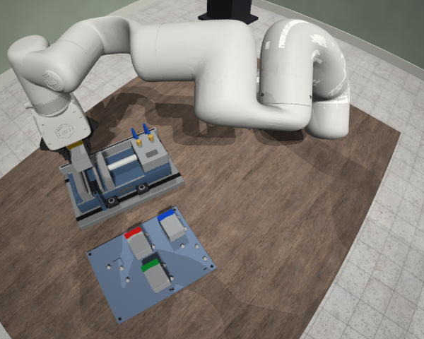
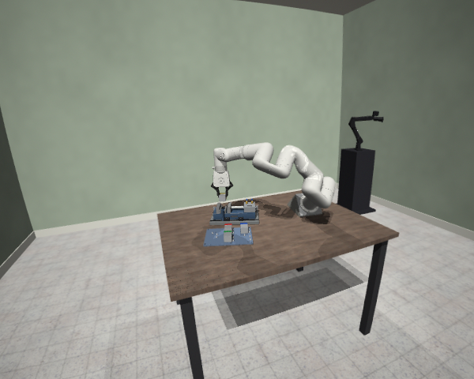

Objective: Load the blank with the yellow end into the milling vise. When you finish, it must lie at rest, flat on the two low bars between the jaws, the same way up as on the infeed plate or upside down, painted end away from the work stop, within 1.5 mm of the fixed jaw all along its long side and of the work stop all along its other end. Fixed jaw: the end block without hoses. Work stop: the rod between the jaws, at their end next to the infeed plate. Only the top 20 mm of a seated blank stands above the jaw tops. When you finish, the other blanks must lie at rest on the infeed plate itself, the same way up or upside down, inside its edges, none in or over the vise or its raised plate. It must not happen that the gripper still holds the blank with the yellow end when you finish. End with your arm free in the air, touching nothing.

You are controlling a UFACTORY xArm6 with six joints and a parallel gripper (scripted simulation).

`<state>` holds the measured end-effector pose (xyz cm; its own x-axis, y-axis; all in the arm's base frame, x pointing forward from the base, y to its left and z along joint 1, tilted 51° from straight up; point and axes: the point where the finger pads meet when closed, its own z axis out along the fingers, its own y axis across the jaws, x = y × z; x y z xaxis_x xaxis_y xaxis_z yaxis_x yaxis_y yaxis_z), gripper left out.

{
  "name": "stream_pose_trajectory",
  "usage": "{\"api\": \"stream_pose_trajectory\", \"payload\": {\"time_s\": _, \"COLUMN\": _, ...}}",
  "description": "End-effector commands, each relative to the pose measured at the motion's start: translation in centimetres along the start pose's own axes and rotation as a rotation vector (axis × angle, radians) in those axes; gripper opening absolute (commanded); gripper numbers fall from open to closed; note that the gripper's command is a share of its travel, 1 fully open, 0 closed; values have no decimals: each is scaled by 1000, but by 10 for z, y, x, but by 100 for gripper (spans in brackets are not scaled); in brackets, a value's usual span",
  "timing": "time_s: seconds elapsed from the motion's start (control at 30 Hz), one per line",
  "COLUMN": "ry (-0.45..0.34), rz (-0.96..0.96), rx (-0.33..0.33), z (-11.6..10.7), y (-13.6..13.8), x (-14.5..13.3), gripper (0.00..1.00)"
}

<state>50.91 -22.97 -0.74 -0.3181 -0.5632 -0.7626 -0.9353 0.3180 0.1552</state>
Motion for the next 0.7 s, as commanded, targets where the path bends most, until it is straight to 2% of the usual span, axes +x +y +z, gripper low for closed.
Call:
{"api": "stream_pose_trajectory", "payload": {"time_s": 0.0, "ry": 1, "rz": -1, "rx": 4, "z": -2, "y": 0, "x": -1, "gripper": 0}}
{"api": "stream_pose_trajectory", "payload": {"time_s": 0.67, "ry": 1, "rz": -1, "rx": 4, "z": -2, "y": 2, "x": -6, "gripper": 0}}
